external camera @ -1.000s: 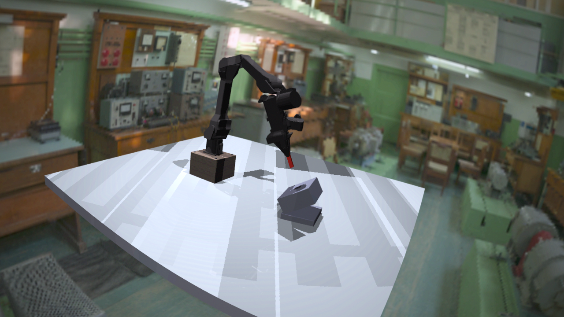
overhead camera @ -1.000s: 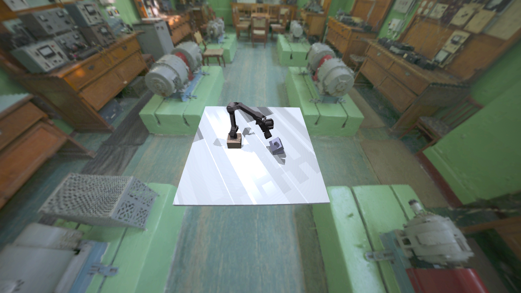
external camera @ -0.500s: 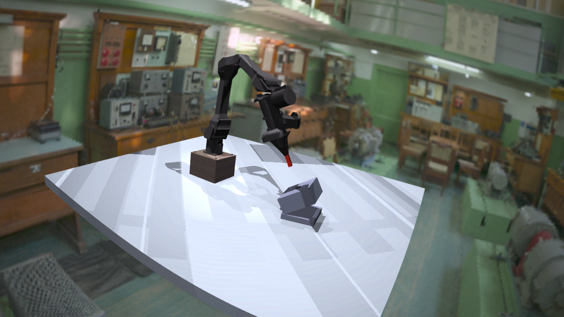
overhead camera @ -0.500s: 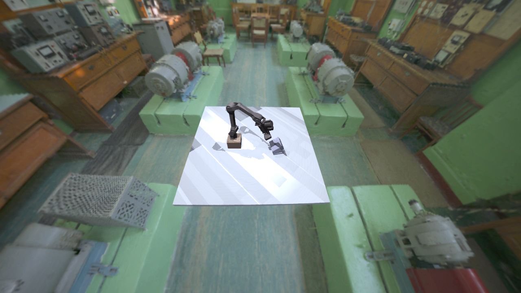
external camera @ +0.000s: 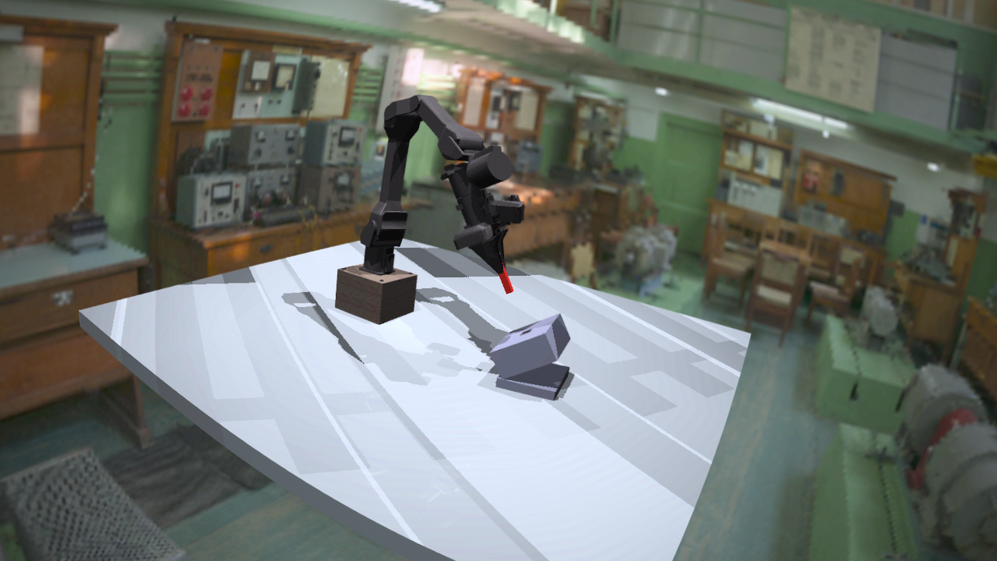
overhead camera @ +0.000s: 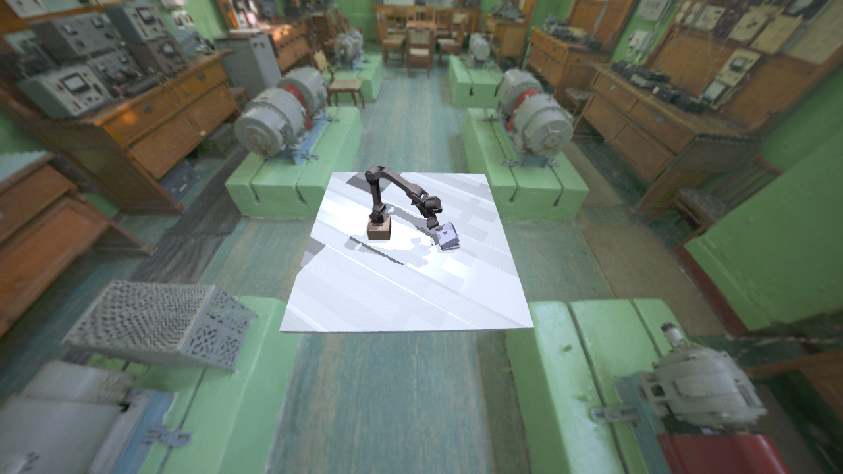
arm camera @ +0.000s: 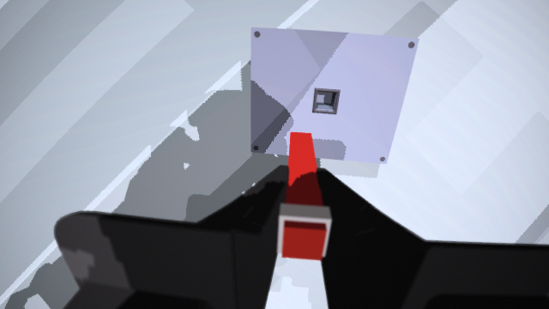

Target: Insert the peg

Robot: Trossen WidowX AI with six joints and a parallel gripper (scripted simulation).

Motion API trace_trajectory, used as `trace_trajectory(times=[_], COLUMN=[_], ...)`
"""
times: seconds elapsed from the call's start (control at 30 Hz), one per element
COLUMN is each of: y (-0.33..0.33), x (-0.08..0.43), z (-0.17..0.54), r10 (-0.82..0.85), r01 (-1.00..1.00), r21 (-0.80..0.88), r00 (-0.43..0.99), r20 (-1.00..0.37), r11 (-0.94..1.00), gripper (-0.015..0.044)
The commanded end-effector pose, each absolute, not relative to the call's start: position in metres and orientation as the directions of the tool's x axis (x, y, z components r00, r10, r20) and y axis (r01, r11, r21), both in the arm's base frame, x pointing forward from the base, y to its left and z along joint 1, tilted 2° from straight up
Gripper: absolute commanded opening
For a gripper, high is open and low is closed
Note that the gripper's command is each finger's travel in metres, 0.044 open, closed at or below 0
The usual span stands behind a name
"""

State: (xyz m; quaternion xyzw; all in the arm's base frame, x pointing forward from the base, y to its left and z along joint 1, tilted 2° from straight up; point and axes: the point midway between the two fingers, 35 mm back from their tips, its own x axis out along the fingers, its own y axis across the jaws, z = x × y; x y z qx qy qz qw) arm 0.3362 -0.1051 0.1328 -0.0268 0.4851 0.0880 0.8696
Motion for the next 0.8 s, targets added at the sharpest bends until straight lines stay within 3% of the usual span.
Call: trace_trajectory(times=[0.0, 0.77], y=[-0.112, -0.117], x=[0.336, 0.359], z=[0.138, 0.108], r10=[0.118, 0.107], r01=[-0.174, -0.16], r21=[0.027, 0.021], r00=[0.534, 0.551], r20=[-0.837, -0.827], r11=[0.984, 0.987], gripper=[0.0, 0.0])
